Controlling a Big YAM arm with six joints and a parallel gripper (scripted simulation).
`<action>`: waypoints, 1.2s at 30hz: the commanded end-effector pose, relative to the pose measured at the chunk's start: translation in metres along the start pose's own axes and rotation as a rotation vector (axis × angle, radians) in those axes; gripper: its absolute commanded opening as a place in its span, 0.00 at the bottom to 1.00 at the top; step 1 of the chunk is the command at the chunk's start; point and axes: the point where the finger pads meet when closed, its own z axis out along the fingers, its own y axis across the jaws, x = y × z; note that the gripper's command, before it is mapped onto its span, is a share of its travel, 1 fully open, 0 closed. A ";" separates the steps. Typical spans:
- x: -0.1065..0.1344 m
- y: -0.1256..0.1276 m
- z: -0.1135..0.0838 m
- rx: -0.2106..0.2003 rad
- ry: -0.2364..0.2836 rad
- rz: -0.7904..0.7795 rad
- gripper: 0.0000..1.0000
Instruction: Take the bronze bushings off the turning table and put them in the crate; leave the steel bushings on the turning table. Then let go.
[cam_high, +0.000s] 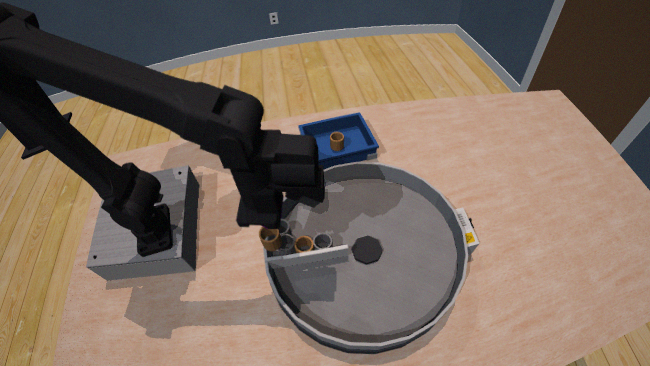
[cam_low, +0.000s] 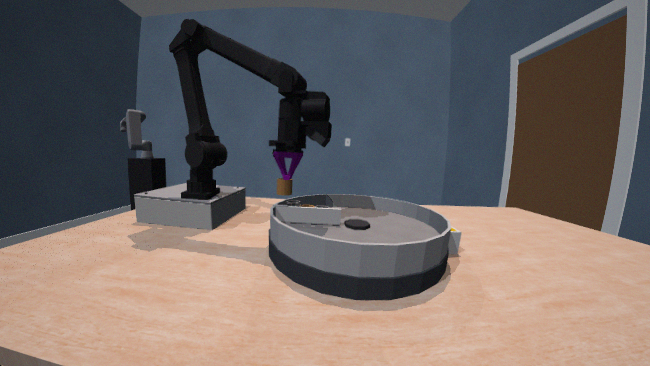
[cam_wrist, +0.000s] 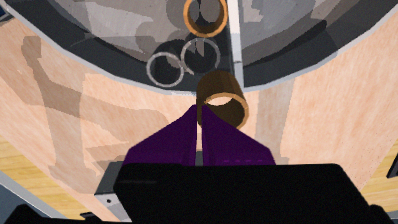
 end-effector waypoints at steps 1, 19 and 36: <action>-0.030 -0.001 -0.026 0.005 -0.081 0.000 0.00; -0.030 0.004 -0.025 0.004 -0.078 0.000 0.00; -0.046 0.073 -0.022 -0.007 -0.075 0.000 0.00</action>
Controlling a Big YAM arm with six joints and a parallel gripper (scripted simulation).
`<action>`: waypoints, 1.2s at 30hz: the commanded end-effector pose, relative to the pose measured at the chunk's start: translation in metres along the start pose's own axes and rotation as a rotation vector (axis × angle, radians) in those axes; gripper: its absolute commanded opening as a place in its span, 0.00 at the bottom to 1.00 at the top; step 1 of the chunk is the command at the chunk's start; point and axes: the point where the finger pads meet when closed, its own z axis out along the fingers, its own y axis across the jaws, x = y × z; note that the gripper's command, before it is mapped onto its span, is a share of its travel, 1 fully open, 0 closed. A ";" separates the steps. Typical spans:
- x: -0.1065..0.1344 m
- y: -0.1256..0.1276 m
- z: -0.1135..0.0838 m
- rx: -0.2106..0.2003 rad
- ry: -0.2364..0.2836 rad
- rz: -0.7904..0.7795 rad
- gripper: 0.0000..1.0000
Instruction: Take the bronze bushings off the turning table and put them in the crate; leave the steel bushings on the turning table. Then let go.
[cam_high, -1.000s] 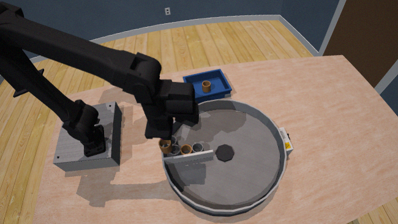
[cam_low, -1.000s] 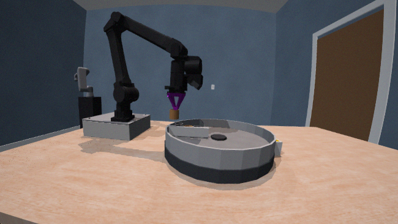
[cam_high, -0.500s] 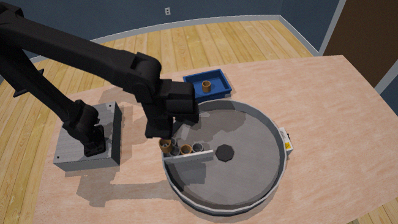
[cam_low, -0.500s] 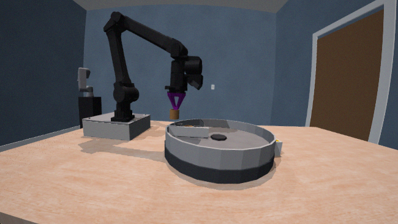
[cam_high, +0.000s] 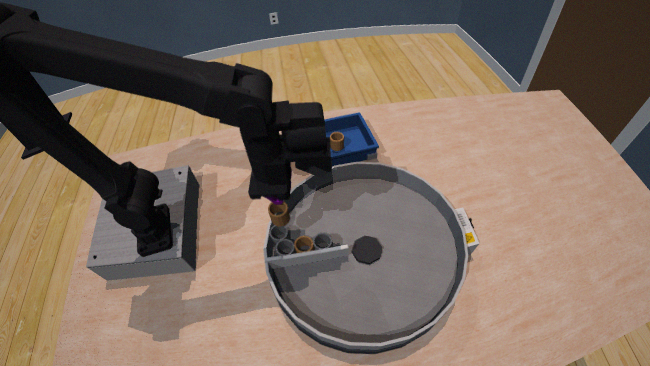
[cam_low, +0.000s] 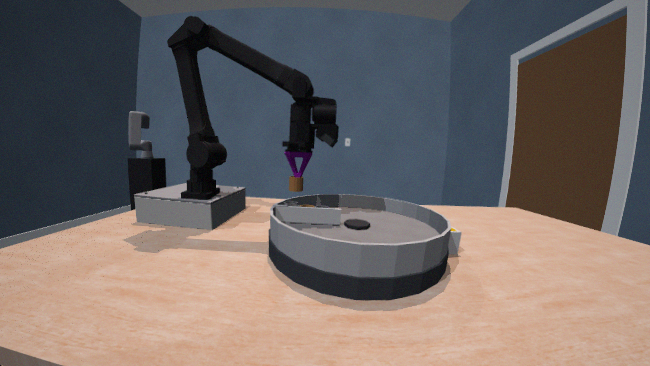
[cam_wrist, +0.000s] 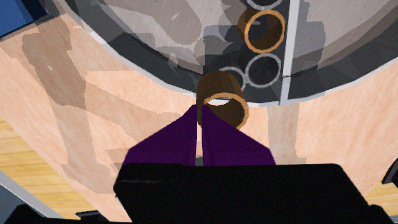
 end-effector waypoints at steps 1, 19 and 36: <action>-0.035 0.018 -0.019 -0.004 -0.068 0.038 0.00; -0.058 0.128 -0.019 -0.019 -0.055 0.038 0.00; -0.081 0.245 -0.018 -0.021 -0.039 0.038 0.00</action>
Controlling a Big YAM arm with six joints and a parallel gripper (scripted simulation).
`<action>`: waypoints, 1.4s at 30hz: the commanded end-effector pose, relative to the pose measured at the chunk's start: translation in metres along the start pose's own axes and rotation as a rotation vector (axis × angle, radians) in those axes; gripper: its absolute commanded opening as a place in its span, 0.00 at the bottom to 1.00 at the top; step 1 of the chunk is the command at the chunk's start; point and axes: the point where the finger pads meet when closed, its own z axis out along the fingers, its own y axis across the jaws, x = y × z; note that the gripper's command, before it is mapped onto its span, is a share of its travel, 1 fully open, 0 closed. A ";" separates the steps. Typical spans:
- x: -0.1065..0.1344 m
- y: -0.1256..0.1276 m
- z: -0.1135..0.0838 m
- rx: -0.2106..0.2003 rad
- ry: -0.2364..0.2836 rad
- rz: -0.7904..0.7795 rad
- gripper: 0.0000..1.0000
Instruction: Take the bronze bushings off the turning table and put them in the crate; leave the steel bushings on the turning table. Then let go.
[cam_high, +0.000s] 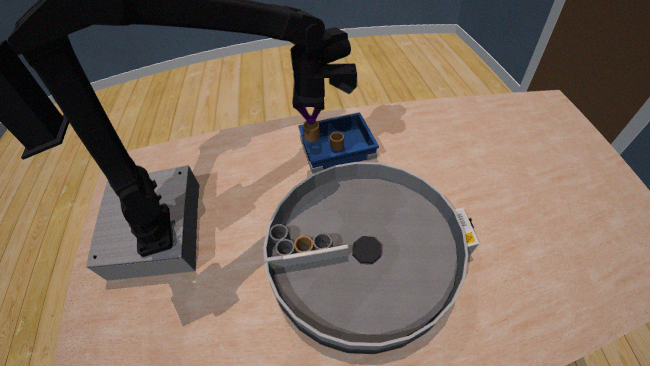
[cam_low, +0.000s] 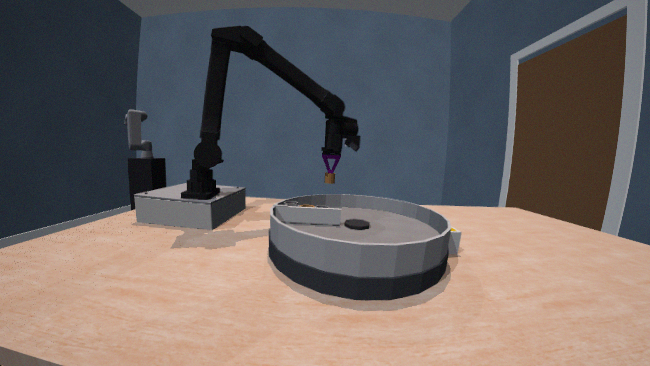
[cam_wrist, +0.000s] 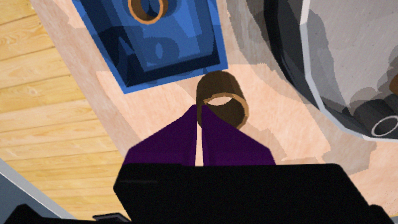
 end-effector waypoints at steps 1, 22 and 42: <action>-0.021 0.025 -0.020 -0.025 -0.040 0.038 0.00; -0.038 0.078 -0.025 -0.041 -0.053 0.047 0.00; -0.038 0.078 -0.025 -0.041 -0.053 0.044 0.00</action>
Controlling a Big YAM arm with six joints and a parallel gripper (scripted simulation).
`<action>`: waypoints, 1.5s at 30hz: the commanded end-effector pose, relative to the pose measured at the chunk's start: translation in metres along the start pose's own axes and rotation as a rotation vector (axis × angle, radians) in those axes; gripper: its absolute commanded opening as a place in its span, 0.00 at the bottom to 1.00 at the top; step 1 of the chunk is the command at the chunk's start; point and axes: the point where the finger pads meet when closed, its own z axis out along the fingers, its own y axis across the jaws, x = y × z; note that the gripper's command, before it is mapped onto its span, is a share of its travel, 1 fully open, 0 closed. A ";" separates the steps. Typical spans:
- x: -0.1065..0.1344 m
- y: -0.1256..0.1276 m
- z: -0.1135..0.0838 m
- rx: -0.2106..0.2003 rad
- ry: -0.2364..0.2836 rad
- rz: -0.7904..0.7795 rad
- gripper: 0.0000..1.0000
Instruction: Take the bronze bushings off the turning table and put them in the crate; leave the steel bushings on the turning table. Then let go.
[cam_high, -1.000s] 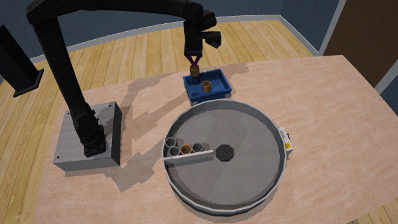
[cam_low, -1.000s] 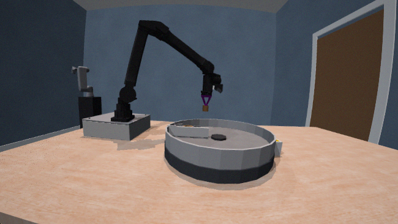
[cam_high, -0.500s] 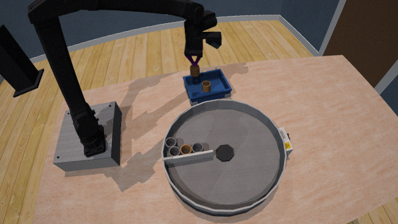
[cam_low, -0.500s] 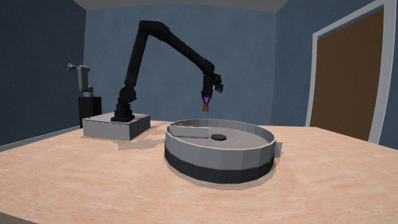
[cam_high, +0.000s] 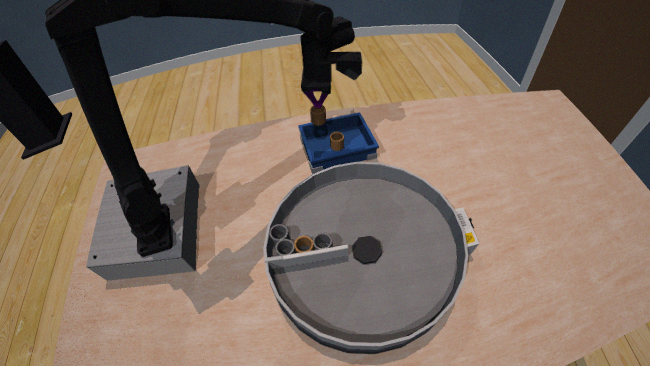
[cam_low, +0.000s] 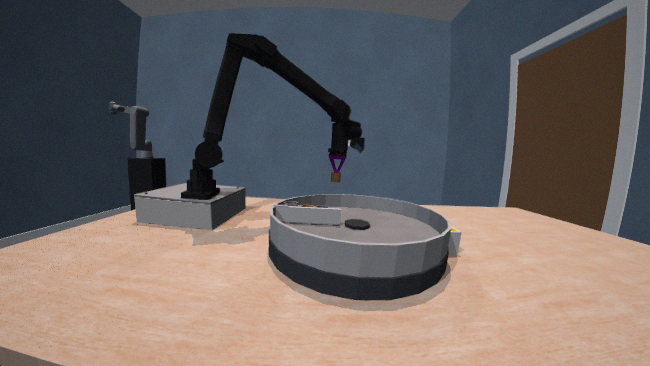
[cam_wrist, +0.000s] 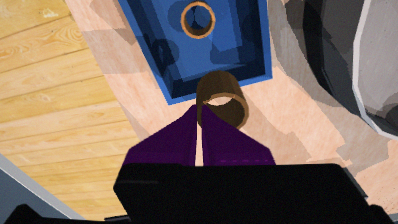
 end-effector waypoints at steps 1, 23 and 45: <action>-0.020 0.020 -0.027 -0.046 -0.056 0.008 0.00; -0.019 0.020 -0.022 -0.036 -0.045 0.012 0.00; -0.020 0.020 -0.022 -0.036 -0.045 0.012 0.00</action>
